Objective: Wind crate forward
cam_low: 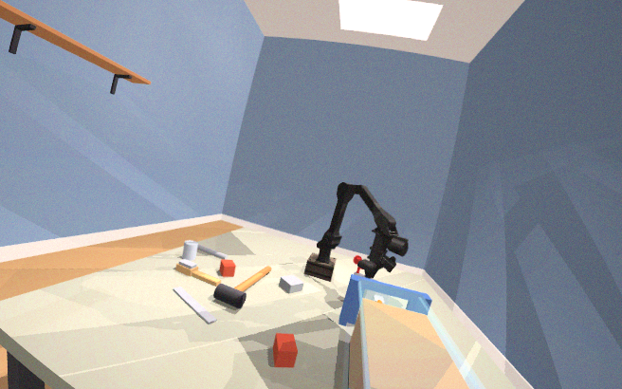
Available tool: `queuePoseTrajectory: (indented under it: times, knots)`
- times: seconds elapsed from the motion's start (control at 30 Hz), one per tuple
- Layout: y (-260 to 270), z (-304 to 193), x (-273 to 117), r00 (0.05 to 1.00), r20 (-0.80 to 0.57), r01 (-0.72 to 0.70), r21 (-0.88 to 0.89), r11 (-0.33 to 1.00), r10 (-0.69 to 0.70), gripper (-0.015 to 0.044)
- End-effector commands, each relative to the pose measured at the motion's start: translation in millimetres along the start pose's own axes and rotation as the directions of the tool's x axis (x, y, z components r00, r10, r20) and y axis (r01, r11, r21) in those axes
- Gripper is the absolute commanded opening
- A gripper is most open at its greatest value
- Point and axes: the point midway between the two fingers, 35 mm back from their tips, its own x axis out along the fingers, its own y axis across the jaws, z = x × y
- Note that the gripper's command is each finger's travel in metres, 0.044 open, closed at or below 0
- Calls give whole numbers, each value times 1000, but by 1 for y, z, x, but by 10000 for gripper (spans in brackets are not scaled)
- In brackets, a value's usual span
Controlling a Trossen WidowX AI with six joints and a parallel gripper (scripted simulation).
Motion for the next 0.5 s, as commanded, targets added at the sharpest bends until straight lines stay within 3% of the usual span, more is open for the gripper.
queuePoseTrajectory:
  times: [0.0,0.47]
  knots:
    - [-1,1,4,1000,-6,-2,-18,1000,2,0]
    - [1,0,4,1000,-5,-5,26,1000,5,0]
